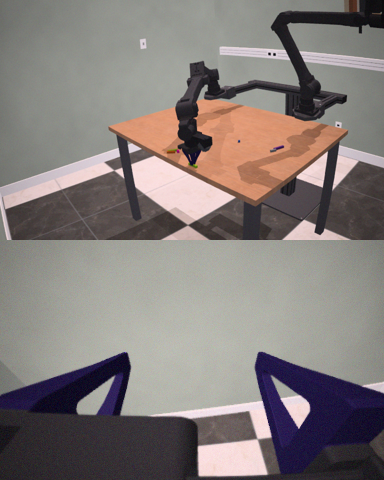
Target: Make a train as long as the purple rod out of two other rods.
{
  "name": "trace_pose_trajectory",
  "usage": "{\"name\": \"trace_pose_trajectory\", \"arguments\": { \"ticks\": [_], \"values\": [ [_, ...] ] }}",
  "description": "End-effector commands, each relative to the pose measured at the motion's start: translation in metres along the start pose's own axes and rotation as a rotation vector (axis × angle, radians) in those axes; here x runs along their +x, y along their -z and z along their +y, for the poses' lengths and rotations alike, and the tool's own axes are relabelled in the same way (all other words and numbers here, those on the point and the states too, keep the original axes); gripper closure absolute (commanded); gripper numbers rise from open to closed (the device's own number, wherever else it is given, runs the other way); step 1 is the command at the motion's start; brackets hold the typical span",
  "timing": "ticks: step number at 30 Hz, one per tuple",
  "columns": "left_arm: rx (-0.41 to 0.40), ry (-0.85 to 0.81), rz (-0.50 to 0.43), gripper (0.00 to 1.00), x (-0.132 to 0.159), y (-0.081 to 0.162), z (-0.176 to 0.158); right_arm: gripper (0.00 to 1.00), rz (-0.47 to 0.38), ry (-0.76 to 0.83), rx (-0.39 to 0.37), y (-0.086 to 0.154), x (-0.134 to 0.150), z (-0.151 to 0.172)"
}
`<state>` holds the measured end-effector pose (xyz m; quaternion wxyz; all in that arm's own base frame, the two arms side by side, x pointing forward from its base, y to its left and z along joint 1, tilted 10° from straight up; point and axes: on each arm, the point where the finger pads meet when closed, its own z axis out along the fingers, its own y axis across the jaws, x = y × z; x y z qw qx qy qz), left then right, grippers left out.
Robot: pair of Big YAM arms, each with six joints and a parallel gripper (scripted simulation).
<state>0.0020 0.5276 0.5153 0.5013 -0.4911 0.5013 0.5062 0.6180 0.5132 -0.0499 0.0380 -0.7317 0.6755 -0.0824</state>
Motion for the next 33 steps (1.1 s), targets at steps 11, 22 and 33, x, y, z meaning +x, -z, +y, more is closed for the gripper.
{"name": "trace_pose_trajectory", "arguments": {
  "ticks": [11, 22, 33],
  "values": [
    [-0.017, 0.015, -0.044, 0.0, -0.016, 0.005, 0.007, 0.96, -0.053, -0.007, 0.061, 0.081, -0.014, -0.013],
    [-0.017, 0.015, -0.044, 0.0, -0.016, 0.005, 0.007, 0.96, -0.018, -0.003, 0.017, 0.096, -0.009, 0.001],
    [-0.017, 0.015, -0.044, 0.0, -0.016, 0.005, 0.007, 0.96, -0.027, -0.011, 0.03, 0.115, -0.002, -0.007]
  ]
}}
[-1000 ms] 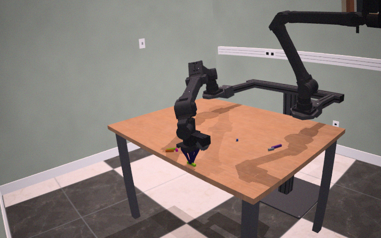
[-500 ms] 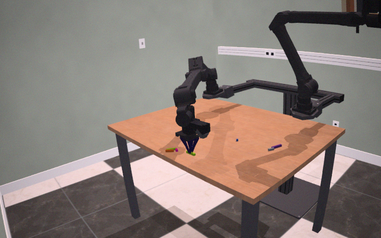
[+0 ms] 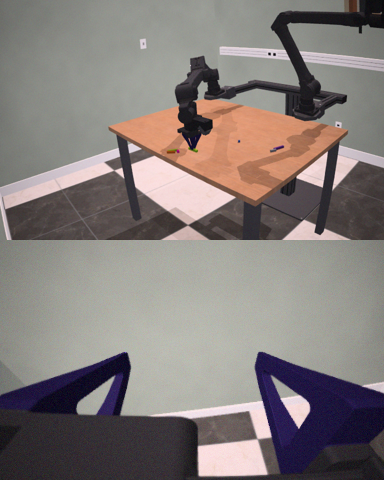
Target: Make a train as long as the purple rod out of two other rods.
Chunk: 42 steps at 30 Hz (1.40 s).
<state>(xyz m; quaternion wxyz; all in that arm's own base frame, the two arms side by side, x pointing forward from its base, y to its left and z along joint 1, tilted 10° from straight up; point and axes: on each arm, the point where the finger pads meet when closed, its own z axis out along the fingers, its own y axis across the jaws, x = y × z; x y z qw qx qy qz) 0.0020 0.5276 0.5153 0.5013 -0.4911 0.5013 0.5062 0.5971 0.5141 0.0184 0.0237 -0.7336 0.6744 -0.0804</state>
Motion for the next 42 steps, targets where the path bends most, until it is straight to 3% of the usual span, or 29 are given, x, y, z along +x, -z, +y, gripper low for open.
{"name": "trace_pose_trajectory", "arguments": {
  "ticks": [1, 39, 42],
  "values": [
    [-0.017, 0.015, -0.044, 0.0, -0.016, 0.005, 0.007, 0.96, -0.043, -0.018, 0.053, 0.044, -0.004, -0.015],
    [-0.017, 0.015, -0.044, 0.0, -0.016, 0.005, 0.007, 0.96, -0.043, -0.018, 0.054, 0.045, -0.004, -0.015],
    [-0.017, 0.015, -0.044, 0.0, -0.016, 0.005, 0.007, 0.96, -0.065, -0.024, 0.079, 0.071, -0.01, -0.014]
  ]
}}
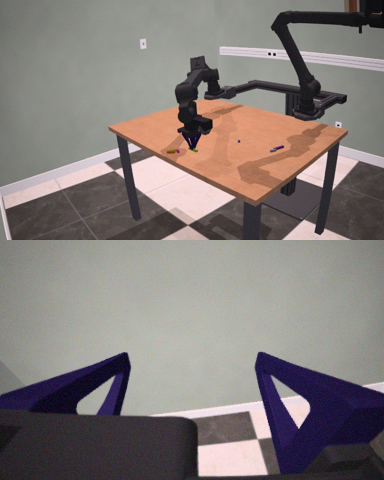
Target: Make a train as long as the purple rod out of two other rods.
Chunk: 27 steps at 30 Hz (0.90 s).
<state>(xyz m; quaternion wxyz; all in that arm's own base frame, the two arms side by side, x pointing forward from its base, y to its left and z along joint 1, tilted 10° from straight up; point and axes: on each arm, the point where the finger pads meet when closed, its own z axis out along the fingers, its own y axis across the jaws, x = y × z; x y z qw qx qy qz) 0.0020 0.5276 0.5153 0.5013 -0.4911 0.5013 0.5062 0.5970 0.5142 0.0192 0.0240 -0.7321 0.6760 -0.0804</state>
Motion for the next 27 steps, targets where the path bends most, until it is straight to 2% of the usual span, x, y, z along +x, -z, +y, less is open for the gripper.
{"name": "trace_pose_trajectory", "arguments": {
  "ticks": [1, 2, 3, 4, 5, 6, 7, 11, 15, 21, 22, 23, 26, 27],
  "values": [
    [-0.017, 0.015, -0.044, 0.0, -0.016, 0.005, 0.007, 0.96, -0.065, -0.019, 0.079, 0.07, -0.011, -0.014],
    [-0.017, 0.015, -0.044, 0.0, -0.016, 0.005, 0.007, 0.96, -0.065, -0.019, 0.079, 0.07, -0.011, -0.014],
    [-0.017, 0.015, -0.044, 0.0, -0.016, 0.005, 0.007, 0.96, -0.054, -0.018, 0.064, 0.056, -0.015, -0.008],
    [-0.017, 0.015, -0.044, 0.0, -0.016, 0.005, 0.007, 0.96, -0.066, -0.029, 0.078, 0.071, -0.016, -0.009],
    [-0.017, 0.015, -0.044, 0.0, -0.016, 0.005, 0.007, 0.96, -0.068, -0.04, 0.078, 0.072, -0.018, -0.007],
    [-0.017, 0.015, -0.044, 0.0, -0.016, 0.005, 0.007, 0.96, -0.042, -0.048, 0.047, 0.059, -0.017, 0.004],
    [-0.017, 0.015, -0.044, 0.0, -0.016, 0.005, 0.007, 0.96, -0.046, -0.066, 0.051, 0.054, -0.022, 0.007],
    [-0.017, 0.015, -0.044, 0.0, -0.016, 0.005, 0.007, 0.96, -0.052, -0.168, 0.051, 0.056, -0.037, 0.03],
    [-0.017, 0.015, -0.044, 0.0, -0.016, 0.005, 0.007, 0.96, -0.057, -0.305, 0.045, 0.057, -0.052, 0.068],
    [-0.017, 0.015, -0.044, 0.0, -0.016, 0.005, 0.007, 0.96, -0.058, -0.38, 0.041, 0.057, -0.055, 0.088],
    [-0.017, 0.015, -0.044, 0.0, -0.016, 0.005, 0.007, 0.96, -0.054, -0.406, 0.041, 0.054, -0.041, 0.075],
    [-0.017, 0.015, -0.044, 0.0, -0.016, 0.005, 0.007, 0.96, -0.054, -0.414, 0.04, 0.054, -0.042, 0.077],
    [-0.017, 0.015, -0.044, 0.0, -0.016, 0.005, 0.007, 0.96, -0.055, -0.462, 0.038, 0.053, -0.044, 0.092],
    [-0.017, 0.015, -0.044, 0.0, -0.016, 0.005, 0.007, 0.96, -0.059, -0.482, 0.037, 0.055, -0.054, 0.113]
  ]
}}
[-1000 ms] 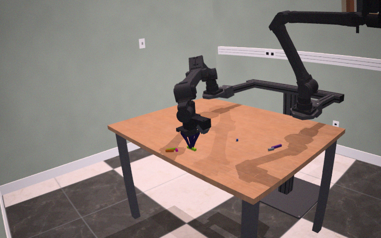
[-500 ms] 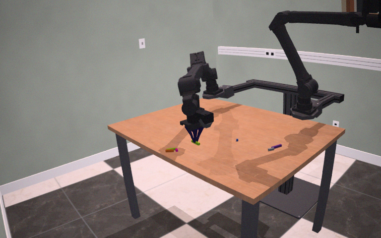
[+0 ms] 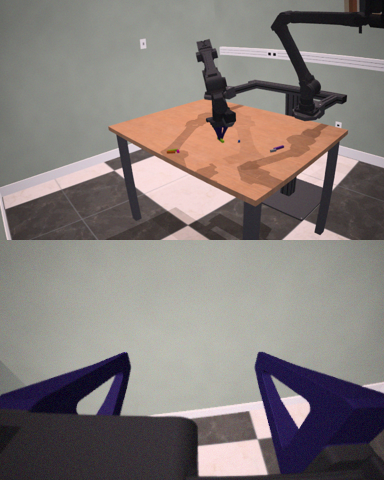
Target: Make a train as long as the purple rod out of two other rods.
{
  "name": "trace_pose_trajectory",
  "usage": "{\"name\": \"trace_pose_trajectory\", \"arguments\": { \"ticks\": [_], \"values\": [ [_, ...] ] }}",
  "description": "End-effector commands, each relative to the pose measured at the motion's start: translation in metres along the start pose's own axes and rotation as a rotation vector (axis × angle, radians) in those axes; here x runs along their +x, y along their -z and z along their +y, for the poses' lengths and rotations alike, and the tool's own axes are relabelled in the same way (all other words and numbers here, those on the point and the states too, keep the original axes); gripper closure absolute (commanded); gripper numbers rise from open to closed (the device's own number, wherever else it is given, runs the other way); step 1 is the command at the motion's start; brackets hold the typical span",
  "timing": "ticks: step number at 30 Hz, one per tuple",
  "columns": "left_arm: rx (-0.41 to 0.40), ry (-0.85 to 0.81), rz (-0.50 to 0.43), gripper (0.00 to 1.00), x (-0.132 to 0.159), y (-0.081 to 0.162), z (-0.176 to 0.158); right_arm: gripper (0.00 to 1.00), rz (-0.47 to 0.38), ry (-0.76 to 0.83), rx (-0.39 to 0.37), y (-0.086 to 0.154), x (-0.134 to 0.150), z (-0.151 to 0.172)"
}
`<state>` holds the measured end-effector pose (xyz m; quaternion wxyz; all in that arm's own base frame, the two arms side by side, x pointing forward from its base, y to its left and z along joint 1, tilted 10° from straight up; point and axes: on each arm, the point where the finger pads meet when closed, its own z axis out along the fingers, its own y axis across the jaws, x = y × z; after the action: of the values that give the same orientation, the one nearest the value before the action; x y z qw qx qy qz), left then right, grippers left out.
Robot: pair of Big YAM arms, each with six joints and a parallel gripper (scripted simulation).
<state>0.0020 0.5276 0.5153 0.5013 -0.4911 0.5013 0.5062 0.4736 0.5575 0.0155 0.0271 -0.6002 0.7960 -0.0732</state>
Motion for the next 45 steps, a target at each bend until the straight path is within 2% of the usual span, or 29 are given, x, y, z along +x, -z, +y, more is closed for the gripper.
{"name": "trace_pose_trajectory", "arguments": {
  "ticks": [1, 7, 9, 13, 16, 17, 18, 19, 23, 30, 34, 45],
  "values": [
    [-0.017, 0.015, -0.044, 0.0, -0.016, 0.005, 0.007, 0.96, -0.083, -0.15, 0.038, 0.038, -0.003, 0.015],
    [-0.017, 0.015, -0.044, 0.0, -0.016, 0.005, 0.007, 0.96, -0.084, -0.32, 0.028, 0.033, 0.022, 0.068],
    [-0.017, 0.015, -0.044, 0.0, -0.016, 0.005, 0.007, 0.96, -0.084, -0.32, 0.028, 0.033, 0.022, 0.068],
    [-0.017, 0.015, -0.044, 0.0, -0.016, 0.005, 0.007, 0.96, -0.085, -0.443, 0.021, 0.027, 0.048, 0.105],
    [-0.017, 0.015, -0.044, 0.0, -0.016, 0.005, 0.007, 0.96, -0.085, -0.497, 0.018, 0.025, 0.062, 0.121],
    [-0.017, 0.015, -0.044, 0.0, -0.016, 0.005, 0.007, 0.96, -0.084, -0.515, 0.018, 0.023, 0.066, 0.122],
    [-0.017, 0.015, -0.044, 0.0, -0.016, 0.005, 0.007, 0.96, -0.08, -0.537, 0.019, 0.021, 0.07, 0.109],
    [-0.017, 0.015, -0.044, 0.0, -0.016, 0.005, 0.007, 0.96, -0.08, -0.549, 0.018, 0.021, 0.073, 0.112],
    [-0.017, 0.015, -0.044, 0.0, -0.016, 0.005, 0.007, 0.96, -0.085, -0.588, 0.014, 0.019, 0.086, 0.147],
    [-0.017, 0.015, -0.044, 0.0, -0.016, 0.005, 0.007, 0.96, -0.085, -0.615, 0.013, 0.018, 0.095, 0.155],
    [-0.017, 0.015, -0.044, 0.0, -0.016, 0.005, 0.007, 0.96, -0.113, -0.645, 0.011, 0.027, 0.086, 0.137],
    [-0.017, 0.015, -0.044, 0.0, -0.016, 0.005, 0.007, 0.96, -0.101, -0.628, 0.011, 0.021, 0.086, 0.144]
  ]
}}
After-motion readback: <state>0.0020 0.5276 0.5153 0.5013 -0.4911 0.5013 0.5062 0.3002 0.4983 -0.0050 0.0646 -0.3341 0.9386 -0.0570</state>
